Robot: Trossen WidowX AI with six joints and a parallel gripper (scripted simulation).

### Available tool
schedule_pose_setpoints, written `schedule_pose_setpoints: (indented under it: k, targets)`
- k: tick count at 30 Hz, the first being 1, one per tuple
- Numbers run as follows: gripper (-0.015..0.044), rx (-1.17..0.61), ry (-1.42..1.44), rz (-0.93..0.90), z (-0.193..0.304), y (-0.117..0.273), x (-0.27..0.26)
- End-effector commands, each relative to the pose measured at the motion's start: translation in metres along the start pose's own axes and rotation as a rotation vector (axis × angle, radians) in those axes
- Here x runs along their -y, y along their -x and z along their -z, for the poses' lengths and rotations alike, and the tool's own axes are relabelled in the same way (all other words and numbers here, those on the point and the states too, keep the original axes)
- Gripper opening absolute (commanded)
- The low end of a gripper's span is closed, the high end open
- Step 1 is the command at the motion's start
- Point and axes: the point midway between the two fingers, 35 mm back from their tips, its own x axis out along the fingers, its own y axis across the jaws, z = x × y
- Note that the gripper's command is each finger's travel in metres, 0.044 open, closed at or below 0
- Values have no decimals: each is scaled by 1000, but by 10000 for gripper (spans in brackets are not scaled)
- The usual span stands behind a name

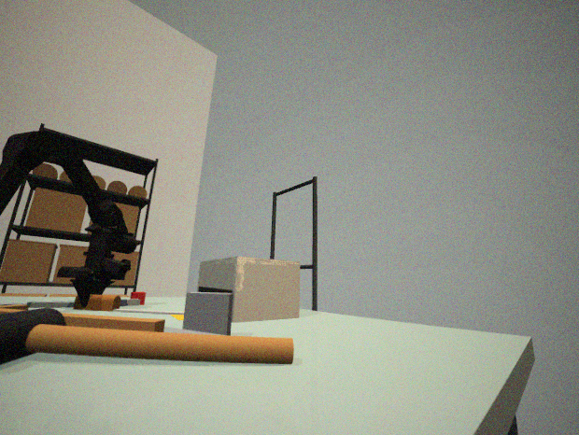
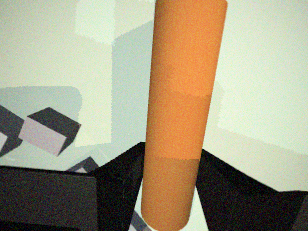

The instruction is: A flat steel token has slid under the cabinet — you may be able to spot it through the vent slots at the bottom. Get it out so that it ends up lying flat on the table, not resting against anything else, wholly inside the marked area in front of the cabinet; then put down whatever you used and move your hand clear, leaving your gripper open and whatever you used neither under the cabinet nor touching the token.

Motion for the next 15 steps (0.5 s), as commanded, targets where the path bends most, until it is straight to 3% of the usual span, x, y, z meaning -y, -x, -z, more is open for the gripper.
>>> schedule_pose_setpoints:
  k: [1,15]
  targets:
    - [0,-2,1,-11,4,3,-7]
    - [0,-3,2,-12,14,3,-20]
